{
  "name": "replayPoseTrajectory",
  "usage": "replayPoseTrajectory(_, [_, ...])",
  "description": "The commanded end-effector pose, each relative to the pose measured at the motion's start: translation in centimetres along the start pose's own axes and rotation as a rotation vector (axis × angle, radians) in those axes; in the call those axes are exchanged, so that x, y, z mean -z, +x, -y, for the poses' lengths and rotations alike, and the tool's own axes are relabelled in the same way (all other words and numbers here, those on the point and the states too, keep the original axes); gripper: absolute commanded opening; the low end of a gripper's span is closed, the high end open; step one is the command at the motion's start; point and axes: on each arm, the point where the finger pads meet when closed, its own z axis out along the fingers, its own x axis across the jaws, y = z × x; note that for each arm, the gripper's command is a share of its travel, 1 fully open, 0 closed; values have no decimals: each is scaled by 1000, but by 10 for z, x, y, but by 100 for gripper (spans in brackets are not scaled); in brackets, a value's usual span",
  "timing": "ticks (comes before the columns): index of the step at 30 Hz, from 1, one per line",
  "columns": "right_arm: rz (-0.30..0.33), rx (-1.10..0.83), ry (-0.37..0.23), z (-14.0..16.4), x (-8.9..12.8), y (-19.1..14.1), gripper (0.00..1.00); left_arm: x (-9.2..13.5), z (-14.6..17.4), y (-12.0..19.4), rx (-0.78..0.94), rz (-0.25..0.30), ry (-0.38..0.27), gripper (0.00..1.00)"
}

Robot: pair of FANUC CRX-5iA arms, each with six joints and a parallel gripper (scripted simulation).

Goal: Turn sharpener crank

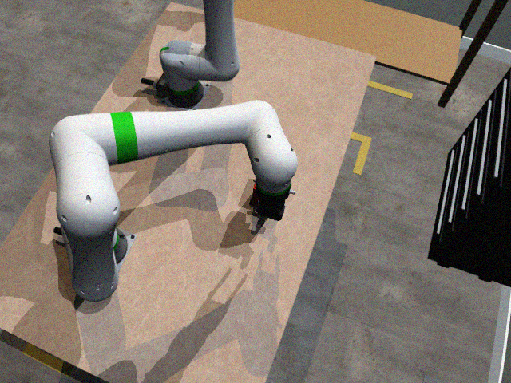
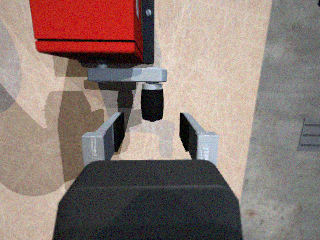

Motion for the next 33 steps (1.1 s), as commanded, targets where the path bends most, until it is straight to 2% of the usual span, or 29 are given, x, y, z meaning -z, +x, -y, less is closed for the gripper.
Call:
replayPoseTrajectory(1, [-2, 0, 1, 0, 1, 1, 97, 1, 0, 0, 0, 0, -2, 100])
replayPoseTrajectory(18, [-2, 0, 1, 0, -8, 1, 97, 1, 0, 0, 0, 0, -2, 100])
replayPoseTrajectory(33, [-2, 0, 1, 0, -25, 1, 97, 1, 0, 0, 0, 0, -2, 100])
